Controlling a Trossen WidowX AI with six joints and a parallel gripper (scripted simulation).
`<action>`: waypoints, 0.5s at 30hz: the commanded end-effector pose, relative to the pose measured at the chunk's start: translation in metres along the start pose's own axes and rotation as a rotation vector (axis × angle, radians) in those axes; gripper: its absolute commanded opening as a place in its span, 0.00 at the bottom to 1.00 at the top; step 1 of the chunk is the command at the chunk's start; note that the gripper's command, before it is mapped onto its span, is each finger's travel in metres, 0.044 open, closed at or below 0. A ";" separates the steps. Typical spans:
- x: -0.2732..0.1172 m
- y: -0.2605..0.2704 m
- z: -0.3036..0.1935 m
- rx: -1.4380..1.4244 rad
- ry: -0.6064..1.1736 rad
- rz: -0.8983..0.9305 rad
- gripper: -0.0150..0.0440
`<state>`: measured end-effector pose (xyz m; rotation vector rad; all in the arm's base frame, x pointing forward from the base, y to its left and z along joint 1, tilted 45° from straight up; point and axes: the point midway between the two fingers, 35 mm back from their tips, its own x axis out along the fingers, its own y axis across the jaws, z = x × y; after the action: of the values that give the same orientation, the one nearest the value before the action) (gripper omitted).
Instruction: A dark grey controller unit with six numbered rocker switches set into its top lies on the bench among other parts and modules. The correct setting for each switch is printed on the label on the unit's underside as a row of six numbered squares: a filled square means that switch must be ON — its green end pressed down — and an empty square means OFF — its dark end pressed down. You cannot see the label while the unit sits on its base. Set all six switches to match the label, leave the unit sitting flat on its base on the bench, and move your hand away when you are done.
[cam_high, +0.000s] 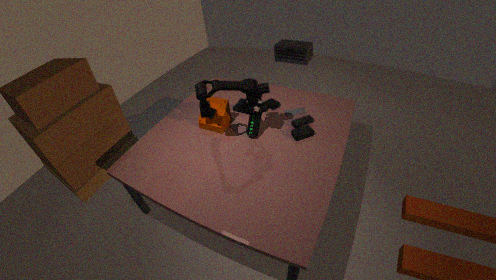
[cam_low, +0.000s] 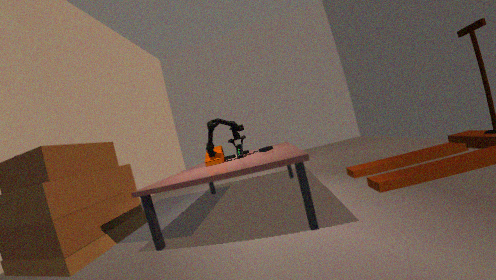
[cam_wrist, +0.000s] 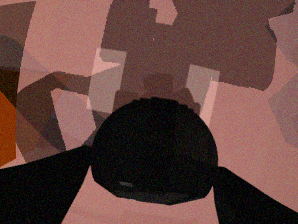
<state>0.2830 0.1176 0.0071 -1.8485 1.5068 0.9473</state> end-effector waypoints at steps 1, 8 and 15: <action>-0.002 0.000 -0.006 -0.004 -0.002 -0.002 0.82; -0.005 0.000 -0.011 -0.004 -0.017 -0.002 0.82; -0.007 0.000 -0.017 -0.004 -0.031 -0.002 0.82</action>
<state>0.2843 0.1120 0.0186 -1.8256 1.4871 0.9732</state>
